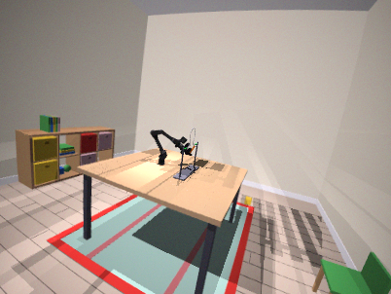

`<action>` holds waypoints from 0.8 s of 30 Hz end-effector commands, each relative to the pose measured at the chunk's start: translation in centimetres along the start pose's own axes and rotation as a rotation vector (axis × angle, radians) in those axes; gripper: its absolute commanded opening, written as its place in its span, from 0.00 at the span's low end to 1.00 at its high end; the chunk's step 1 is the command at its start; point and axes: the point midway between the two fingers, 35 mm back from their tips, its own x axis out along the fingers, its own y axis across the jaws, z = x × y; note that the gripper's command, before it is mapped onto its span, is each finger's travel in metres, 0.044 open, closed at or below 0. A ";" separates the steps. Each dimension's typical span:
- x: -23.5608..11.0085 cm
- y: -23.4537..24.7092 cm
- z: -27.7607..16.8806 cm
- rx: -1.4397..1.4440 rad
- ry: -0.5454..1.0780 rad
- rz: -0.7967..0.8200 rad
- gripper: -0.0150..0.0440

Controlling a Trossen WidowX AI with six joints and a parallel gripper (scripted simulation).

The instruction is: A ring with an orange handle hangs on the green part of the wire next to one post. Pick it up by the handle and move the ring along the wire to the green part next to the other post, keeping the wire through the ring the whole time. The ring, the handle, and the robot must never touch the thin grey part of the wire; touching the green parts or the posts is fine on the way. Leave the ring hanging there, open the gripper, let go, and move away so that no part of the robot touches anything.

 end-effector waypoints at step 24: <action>0.4 0.3 -1.0 0.004 -0.001 -0.003 0.00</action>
